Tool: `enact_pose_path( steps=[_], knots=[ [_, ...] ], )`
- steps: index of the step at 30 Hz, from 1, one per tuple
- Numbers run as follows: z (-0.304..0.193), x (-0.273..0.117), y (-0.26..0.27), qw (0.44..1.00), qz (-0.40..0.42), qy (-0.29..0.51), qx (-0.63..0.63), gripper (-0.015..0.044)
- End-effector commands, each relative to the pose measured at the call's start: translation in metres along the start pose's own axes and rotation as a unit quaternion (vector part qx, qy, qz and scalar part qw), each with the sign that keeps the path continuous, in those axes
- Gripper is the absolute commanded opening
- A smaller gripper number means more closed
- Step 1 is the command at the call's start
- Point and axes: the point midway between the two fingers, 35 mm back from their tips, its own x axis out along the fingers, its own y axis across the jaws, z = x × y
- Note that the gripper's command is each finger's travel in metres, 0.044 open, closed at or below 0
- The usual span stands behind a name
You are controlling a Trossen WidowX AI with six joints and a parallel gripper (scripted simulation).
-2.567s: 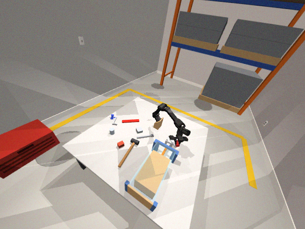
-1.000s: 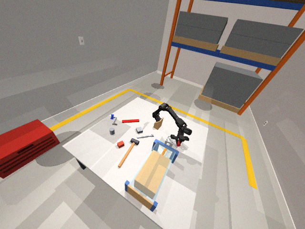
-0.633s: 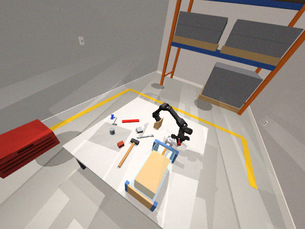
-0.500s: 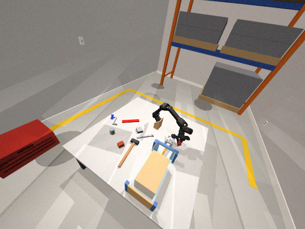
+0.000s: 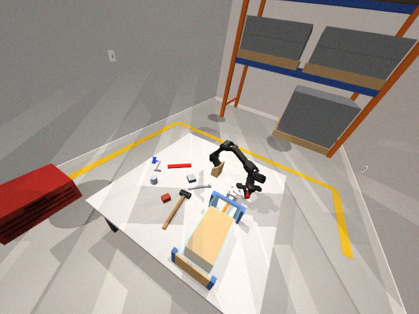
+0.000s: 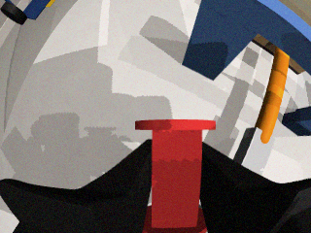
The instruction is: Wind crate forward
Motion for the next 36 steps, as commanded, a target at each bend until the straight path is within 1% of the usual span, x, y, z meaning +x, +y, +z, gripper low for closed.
enact_pose_path(
  steps=[1,36],
  knots=[
    [-0.024,-0.009,0.017,0.999,0.016,0.016,-0.023,0.0000],
    [-0.069,-0.032,0.025,0.999,0.017,0.017,-0.024,0.0000]
  ],
)
